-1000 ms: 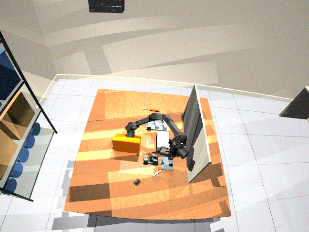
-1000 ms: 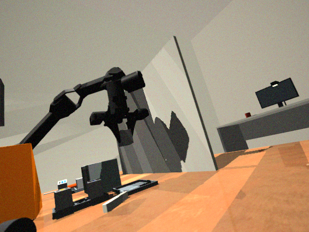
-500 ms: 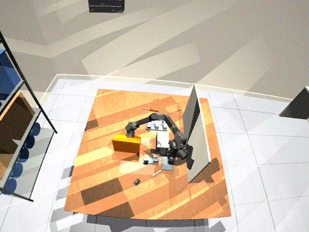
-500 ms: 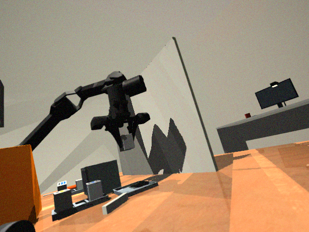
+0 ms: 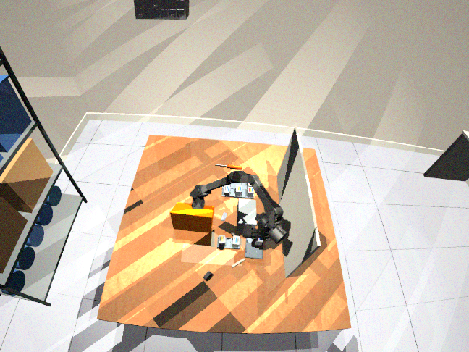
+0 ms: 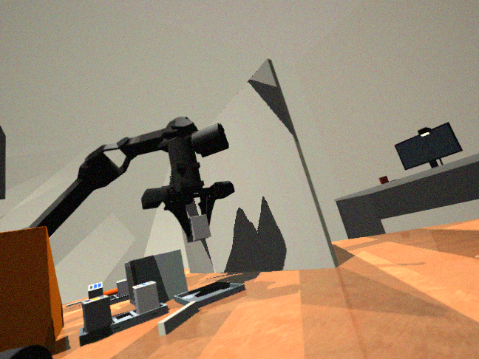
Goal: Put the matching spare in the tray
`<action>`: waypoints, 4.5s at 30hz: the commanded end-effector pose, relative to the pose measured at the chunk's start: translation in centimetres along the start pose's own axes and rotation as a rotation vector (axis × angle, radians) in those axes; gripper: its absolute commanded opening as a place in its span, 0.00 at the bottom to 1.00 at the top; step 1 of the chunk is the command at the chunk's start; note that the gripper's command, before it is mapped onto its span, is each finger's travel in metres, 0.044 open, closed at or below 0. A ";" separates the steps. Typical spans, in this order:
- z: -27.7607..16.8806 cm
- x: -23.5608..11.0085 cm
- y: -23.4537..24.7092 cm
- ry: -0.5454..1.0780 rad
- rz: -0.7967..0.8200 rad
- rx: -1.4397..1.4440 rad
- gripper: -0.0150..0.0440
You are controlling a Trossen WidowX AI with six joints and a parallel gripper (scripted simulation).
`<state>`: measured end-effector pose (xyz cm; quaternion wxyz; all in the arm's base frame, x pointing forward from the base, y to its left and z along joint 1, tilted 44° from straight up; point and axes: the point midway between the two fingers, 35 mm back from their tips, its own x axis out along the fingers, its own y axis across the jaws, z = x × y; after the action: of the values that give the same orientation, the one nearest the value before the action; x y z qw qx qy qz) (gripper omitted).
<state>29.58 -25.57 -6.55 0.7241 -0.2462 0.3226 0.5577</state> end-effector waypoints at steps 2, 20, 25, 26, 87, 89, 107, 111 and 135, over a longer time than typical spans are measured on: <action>0.0 0.5 0.0 -0.004 -0.002 0.004 0.25; 0.0 1.9 -0.1 -0.004 -0.003 0.004 0.25; 0.0 2.3 -0.2 -0.004 -0.003 0.004 0.25; 0.0 2.4 -0.2 -0.004 -0.003 0.004 0.25; 0.2 7.3 0.0 -0.007 -0.003 0.003 0.25; 0.2 7.5 0.1 -0.007 -0.003 0.003 0.25; 0.4 8.9 0.3 -0.009 -0.003 0.002 0.25; 0.4 9.2 0.3 -0.009 -0.003 0.002 0.25; 0.1 5.5 0.0 -0.003 -0.002 0.001 1.00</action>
<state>30.74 -19.63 -12.38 0.7234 -0.2387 0.3197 0.5635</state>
